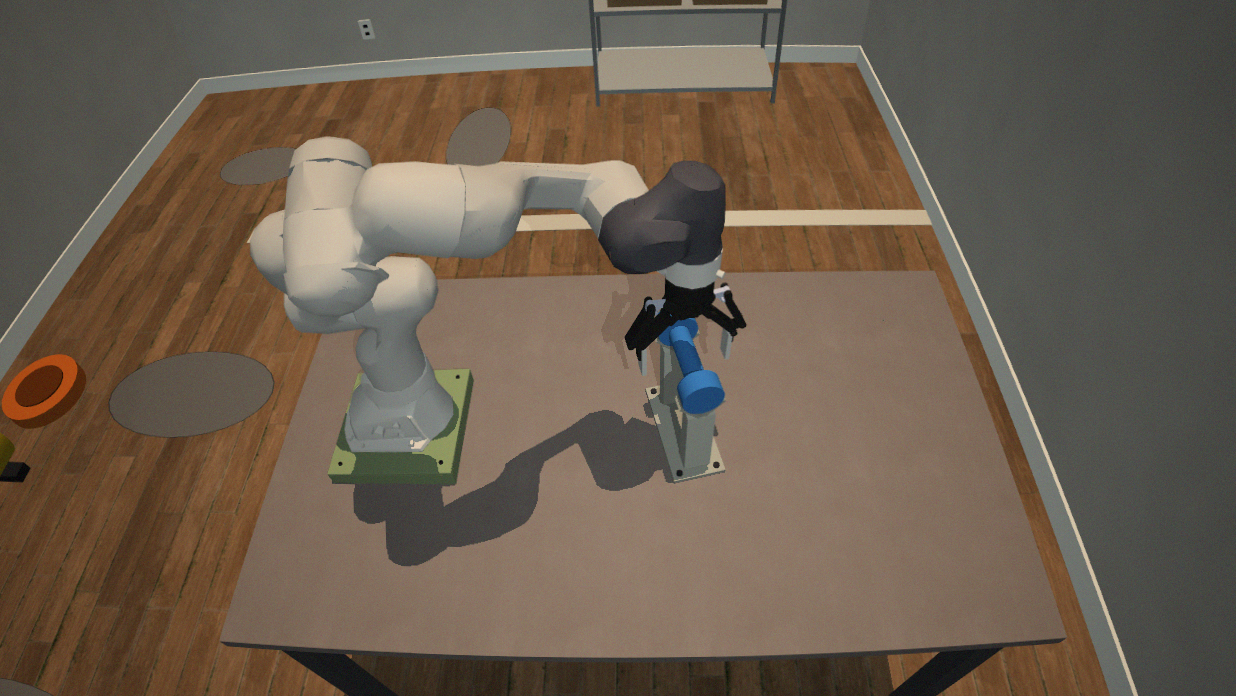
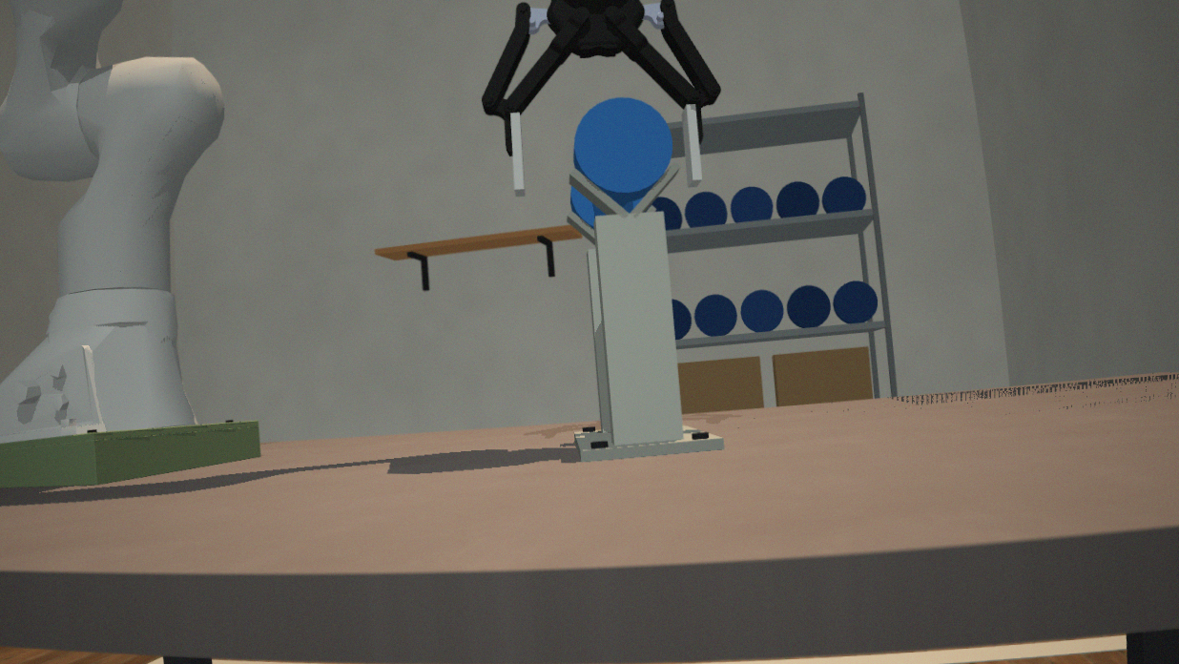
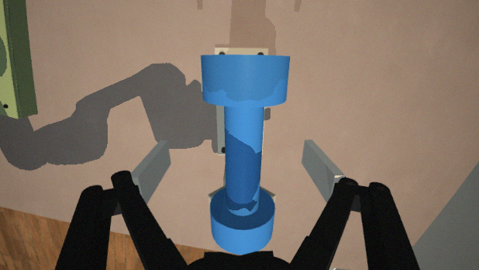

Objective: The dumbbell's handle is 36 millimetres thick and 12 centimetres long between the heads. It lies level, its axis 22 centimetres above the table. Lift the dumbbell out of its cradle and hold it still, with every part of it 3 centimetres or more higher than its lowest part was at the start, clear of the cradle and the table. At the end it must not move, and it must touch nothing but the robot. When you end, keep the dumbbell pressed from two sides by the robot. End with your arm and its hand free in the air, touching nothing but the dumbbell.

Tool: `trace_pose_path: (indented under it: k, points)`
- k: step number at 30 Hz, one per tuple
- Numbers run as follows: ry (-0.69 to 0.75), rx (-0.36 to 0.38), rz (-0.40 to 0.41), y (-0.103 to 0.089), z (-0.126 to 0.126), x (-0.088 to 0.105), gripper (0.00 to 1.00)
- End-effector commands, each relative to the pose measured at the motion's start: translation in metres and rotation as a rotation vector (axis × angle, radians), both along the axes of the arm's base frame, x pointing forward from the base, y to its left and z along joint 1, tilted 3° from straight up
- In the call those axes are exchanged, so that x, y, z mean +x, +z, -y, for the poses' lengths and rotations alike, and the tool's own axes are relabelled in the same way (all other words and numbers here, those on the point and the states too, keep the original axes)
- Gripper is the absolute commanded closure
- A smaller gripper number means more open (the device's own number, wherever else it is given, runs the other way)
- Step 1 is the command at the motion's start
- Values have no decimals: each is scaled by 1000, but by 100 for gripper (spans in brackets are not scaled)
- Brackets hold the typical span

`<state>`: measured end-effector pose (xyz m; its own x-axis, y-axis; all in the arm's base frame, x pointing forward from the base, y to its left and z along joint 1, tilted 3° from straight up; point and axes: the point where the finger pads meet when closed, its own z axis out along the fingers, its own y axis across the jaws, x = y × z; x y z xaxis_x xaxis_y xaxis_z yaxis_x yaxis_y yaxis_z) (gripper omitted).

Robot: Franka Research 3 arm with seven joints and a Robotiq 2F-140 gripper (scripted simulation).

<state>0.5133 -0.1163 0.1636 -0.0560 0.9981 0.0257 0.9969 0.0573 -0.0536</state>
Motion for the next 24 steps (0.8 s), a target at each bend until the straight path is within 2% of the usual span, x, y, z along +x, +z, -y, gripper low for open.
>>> trace_pose_path:
  k: [1,16,17,24]
  points:
    - [-6,-1,16,1,0,6,0]
    - [-6,-1,16,1,0,6,0]
    - [-6,-1,16,1,0,6,100]
    - [-6,-1,16,1,0,6,100]
